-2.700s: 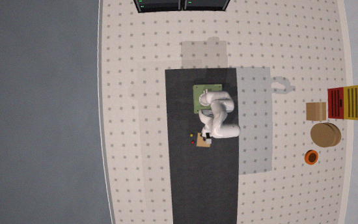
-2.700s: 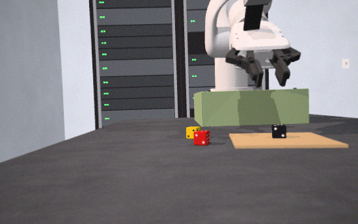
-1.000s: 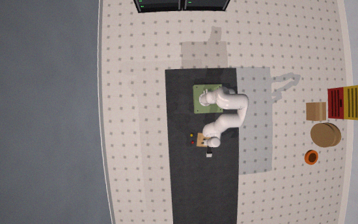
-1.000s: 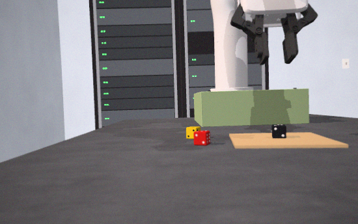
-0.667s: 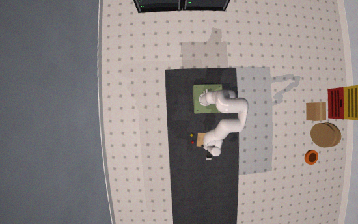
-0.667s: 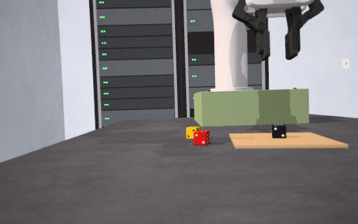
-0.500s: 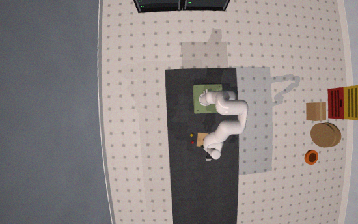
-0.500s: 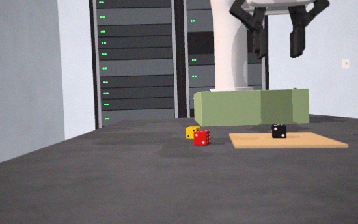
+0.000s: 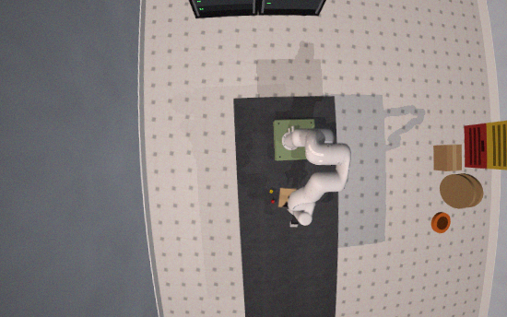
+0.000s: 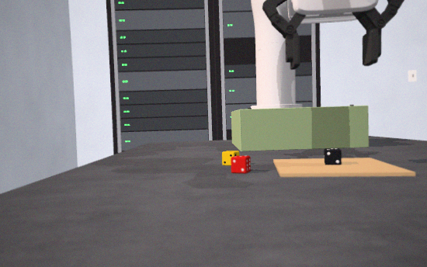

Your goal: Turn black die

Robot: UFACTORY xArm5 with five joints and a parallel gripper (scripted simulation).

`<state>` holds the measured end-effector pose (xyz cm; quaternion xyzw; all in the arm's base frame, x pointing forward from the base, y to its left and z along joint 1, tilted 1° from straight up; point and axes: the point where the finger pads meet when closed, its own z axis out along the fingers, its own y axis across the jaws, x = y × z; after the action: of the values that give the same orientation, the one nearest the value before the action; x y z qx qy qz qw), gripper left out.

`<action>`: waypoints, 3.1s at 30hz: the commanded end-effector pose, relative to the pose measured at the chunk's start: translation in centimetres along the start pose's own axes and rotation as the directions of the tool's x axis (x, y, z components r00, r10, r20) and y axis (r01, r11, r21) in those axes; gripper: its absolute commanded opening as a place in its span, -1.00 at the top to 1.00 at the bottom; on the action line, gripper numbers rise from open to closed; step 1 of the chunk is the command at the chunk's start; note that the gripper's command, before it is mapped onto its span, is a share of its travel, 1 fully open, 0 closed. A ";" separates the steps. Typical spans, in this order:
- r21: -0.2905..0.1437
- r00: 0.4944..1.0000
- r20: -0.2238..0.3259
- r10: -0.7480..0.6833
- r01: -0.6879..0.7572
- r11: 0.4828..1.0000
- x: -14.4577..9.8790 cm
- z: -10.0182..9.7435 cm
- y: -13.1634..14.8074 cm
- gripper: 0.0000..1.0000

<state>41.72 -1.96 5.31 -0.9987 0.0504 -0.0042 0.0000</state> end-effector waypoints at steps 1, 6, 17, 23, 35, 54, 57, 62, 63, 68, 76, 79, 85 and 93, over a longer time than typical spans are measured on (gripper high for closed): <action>0.000 0.985 -0.001 0.173 -0.173 0.985 -0.5 2.5 0.1 -1.00; 0.000 0.968 -0.001 0.250 -0.250 0.968 -0.9 3.6 0.2 -1.00; 0.000 0.967 -0.001 0.253 -0.253 0.967 -0.9 3.6 0.2 0.28; 0.000 0.967 -0.001 0.253 -0.253 0.967 -0.9 3.6 0.2 0.28; 0.000 0.967 -0.001 0.253 -0.253 0.967 -0.9 3.6 0.2 0.28; 0.000 0.967 -0.001 0.253 -0.253 0.967 -0.9 3.9 0.2 0.28; 0.000 0.967 -0.001 0.253 -0.253 0.967 -0.9 4.1 0.2 0.28; 0.000 0.967 -0.001 0.254 -0.254 0.967 -0.9 4.6 0.2 0.28; 0.000 0.967 -0.001 0.254 -0.254 0.967 -0.9 4.8 0.2 0.28; 0.000 0.967 -0.001 0.254 -0.254 0.967 -0.9 5.5 0.2 0.28; 0.000 0.967 -0.001 0.254 -0.254 0.967 -0.9 6.5 0.1 0.28; 0.000 0.967 -0.001 0.254 -0.254 0.967 -0.9 6.9 0.1 0.28; 0.000 0.967 -0.001 0.254 -0.254 0.967 -0.9 7.8 0.1 0.28; 0.000 0.967 -0.001 0.254 -0.254 0.967 -0.9 8.4 0.1 0.28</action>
<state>40.78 -1.99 -2.88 -0.9841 0.1777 -0.0034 0.0004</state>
